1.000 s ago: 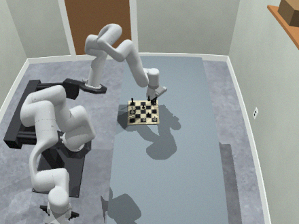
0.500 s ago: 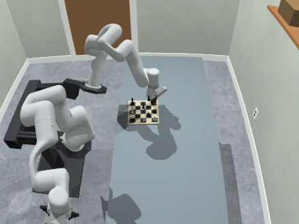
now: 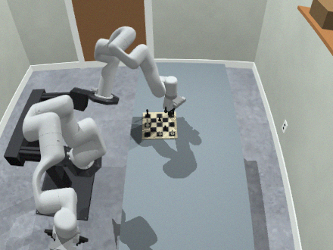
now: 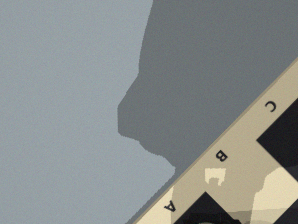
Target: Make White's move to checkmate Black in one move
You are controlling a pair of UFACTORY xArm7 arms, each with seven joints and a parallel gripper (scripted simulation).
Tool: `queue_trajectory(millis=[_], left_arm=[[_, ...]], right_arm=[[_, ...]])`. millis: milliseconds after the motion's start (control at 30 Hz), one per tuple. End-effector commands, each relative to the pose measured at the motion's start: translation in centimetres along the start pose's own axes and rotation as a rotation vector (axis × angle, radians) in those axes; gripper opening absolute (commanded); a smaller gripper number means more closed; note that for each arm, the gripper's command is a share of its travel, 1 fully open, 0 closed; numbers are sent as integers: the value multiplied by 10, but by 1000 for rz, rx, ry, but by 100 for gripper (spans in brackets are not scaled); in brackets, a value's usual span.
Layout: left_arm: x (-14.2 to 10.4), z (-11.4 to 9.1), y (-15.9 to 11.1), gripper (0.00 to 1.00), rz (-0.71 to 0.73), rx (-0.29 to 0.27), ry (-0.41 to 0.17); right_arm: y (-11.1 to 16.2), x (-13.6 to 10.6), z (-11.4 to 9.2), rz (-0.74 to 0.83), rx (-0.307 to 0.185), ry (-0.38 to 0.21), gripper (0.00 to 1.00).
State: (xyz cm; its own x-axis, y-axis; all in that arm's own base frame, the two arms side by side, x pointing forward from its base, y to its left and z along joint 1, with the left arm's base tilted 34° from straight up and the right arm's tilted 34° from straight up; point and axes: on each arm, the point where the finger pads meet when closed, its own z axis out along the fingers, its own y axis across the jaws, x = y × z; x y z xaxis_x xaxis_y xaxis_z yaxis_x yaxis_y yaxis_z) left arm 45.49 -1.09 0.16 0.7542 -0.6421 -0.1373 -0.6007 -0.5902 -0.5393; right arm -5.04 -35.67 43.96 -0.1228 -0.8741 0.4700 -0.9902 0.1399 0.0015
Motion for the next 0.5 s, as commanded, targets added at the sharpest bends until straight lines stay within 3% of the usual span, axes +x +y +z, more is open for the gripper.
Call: queue_trajectory(millis=[0, 33, 167, 200, 267, 300, 367, 400, 467], left_arm=[[1, -1, 0, 8, 0, 1, 3], [1, -1, 0, 15, 0, 1, 3], [1, -1, 0, 15, 0, 1, 3], [1, -1, 0, 23, 0, 1, 3], [1, -1, 0, 23, 0, 1, 3], [1, -1, 0, 31, 0, 1, 3], [1, -1, 0, 31, 0, 1, 3], [1, -1, 0, 39, 0, 1, 3], [1, -1, 0, 39, 0, 1, 3]], right_arm=[[0, 1, -1, 1, 1, 4, 100], [0, 1, -1, 1, 1, 4, 100], [0, 1, -1, 1, 1, 4, 100], [0, 1, -1, 1, 1, 4, 100], [0, 1, -1, 1, 1, 4, 100], [0, 1, -1, 1, 1, 4, 100], [0, 1, -1, 1, 1, 4, 100], [0, 1, -1, 1, 1, 4, 100], [0, 1, -1, 1, 1, 4, 100]])
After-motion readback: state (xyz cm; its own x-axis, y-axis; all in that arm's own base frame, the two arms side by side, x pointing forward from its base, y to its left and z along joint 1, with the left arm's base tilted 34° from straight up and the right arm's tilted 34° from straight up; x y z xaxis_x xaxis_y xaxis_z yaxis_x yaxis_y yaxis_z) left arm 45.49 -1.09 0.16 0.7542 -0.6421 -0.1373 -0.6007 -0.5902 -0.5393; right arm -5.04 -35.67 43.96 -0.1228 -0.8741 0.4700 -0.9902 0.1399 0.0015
